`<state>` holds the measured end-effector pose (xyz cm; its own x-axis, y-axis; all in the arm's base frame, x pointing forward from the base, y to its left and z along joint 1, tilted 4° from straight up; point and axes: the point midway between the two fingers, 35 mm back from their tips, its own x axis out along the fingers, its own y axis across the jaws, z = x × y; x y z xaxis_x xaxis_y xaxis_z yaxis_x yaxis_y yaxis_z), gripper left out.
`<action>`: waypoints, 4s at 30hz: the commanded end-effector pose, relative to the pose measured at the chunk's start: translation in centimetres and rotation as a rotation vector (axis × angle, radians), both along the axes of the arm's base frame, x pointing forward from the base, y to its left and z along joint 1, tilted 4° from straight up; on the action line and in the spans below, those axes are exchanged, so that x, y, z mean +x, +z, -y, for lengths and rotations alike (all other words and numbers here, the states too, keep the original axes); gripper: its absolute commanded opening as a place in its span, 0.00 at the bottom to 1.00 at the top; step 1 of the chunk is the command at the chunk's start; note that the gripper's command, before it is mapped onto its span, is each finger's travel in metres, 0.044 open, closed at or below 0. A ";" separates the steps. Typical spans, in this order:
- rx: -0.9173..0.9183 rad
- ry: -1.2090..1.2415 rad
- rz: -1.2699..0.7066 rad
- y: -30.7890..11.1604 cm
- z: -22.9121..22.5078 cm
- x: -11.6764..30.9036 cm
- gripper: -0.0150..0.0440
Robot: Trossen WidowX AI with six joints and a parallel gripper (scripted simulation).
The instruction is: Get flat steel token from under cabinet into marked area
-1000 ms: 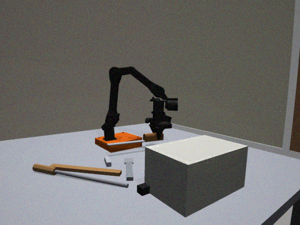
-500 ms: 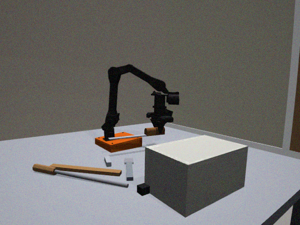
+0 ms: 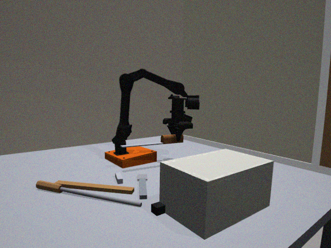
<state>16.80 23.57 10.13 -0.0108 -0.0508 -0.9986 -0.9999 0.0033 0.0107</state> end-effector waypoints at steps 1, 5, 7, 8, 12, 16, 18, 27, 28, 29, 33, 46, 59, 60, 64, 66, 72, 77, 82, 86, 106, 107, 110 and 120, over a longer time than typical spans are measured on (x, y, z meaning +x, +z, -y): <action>0.007 -0.002 0.005 1.3 -0.2 0.1 0.25; 0.007 -0.002 0.005 2.1 -0.3 0.1 0.25; 0.007 -0.002 0.005 2.3 -0.3 0.2 0.25; 0.007 -0.001 0.005 2.3 -0.3 0.2 0.25; 0.007 0.024 0.004 2.4 -0.3 0.1 0.25; 0.008 0.055 0.003 2.4 -0.2 0.1 0.25; 0.008 0.071 0.002 2.4 -0.2 0.1 0.25; 0.008 0.141 -0.001 2.5 -0.2 0.1 0.25; 0.008 0.149 -0.002 2.5 -0.2 0.1 0.25; 0.008 0.157 -0.002 2.5 -0.2 0.1 0.25; 0.009 0.188 -0.004 2.5 -0.2 0.1 0.25; 0.009 0.291 -0.009 2.5 -0.2 0.1 0.25; 0.010 0.394 -0.014 2.5 -0.2 0.0 0.25; 0.010 0.401 -0.014 2.5 -0.2 0.0 0.25; 0.010 0.433 -0.015 2.5 -0.2 0.0 0.25; 0.011 0.449 -0.016 2.5 -0.2 0.0 0.25; 0.011 0.497 -0.019 2.5 -0.2 0.0 0.25; 0.011 0.537 -0.020 2.5 -0.2 0.0 0.25; 0.012 0.577 -0.022 2.5 -0.2 0.0 0.25; 0.012 0.609 -0.024 2.5 -0.2 0.0 0.25; 0.010 0.656 -0.025 2.6 1.3 1.4 0.25; 0.010 0.657 -0.025 2.6 1.4 1.5 0.25; 0.010 0.660 -0.025 2.6 1.7 1.8 0.25; 0.009 0.665 -0.025 2.7 2.7 2.8 0.25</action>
